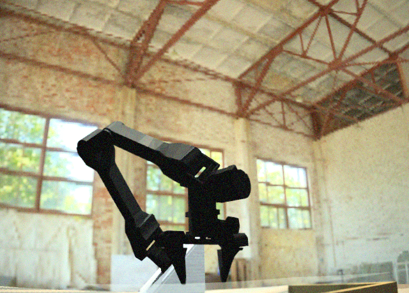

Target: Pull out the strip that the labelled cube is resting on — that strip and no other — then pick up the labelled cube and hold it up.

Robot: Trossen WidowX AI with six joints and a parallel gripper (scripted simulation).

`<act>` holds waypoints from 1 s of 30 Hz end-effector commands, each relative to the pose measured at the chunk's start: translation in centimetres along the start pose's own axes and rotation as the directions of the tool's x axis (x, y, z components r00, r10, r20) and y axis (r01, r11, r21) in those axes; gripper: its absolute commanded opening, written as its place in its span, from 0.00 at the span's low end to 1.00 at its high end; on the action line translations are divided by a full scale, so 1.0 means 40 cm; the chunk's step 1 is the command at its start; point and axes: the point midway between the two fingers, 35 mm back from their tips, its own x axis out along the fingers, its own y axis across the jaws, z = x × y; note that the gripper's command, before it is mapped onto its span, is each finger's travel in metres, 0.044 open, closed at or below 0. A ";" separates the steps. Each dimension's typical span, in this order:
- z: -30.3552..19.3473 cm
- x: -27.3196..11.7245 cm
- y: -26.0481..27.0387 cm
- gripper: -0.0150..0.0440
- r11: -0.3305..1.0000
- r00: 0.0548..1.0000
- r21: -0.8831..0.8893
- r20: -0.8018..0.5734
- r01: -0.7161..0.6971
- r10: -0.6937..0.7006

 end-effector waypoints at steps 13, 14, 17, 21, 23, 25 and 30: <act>0.152 -0.018 -0.006 1.00 1.000 1.000 -0.003 -0.001 0.006 -0.006; 0.161 -0.019 -0.007 1.00 1.000 1.000 -0.003 -0.001 0.006 -0.006; 0.191 -0.022 -0.008 1.00 1.000 1.000 -0.003 0.000 0.006 -0.006; 0.230 -0.026 -0.010 1.00 1.000 1.000 -0.002 0.000 0.006 -0.006; 0.249 -0.028 -0.011 1.00 1.000 1.000 -0.002 0.000 0.006 -0.006; 0.268 -0.029 -0.013 1.00 1.000 1.000 -0.001 0.001 0.006 -0.006; 0.316 -0.031 -0.016 1.00 1.000 1.000 -0.001 0.001 0.006 -0.006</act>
